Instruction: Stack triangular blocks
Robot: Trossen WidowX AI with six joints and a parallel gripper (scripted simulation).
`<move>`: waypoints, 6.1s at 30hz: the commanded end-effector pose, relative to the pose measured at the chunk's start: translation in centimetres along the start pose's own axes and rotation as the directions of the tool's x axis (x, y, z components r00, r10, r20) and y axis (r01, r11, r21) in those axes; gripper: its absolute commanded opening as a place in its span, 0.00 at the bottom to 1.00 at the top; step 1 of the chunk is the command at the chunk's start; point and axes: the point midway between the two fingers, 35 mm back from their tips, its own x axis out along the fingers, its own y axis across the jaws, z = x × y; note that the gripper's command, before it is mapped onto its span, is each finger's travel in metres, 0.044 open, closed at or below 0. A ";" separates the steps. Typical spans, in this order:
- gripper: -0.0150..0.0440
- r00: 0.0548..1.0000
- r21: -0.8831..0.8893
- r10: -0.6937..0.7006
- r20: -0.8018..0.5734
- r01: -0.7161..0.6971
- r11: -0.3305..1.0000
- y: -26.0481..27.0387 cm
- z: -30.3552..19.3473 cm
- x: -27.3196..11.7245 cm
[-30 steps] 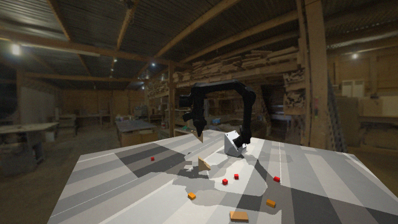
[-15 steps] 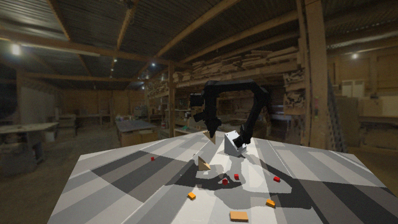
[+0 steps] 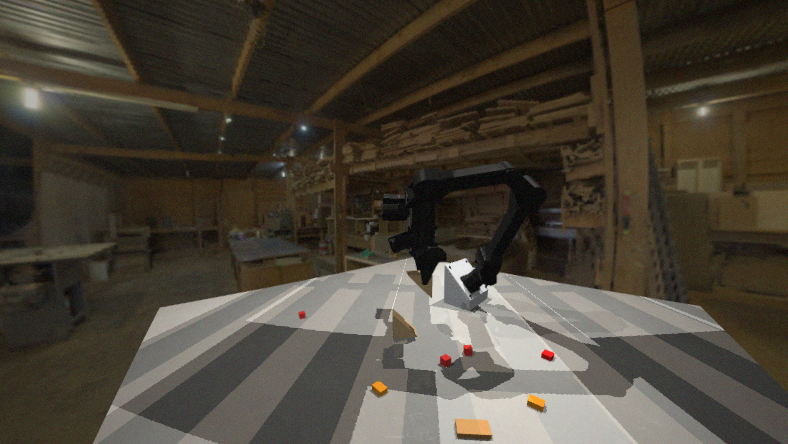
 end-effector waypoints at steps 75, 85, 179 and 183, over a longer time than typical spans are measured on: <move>0.25 1.000 0.009 0.013 -0.009 -0.013 1.000 0.5 3.0 9.3; 0.25 1.000 0.009 0.013 -0.009 -0.013 1.000 0.5 3.3 9.9; 1.00 1.000 0.015 0.013 0.011 -0.013 1.000 0.3 3.9 -0.6; 1.00 1.000 0.015 0.013 0.011 -0.013 1.000 0.3 3.9 -0.6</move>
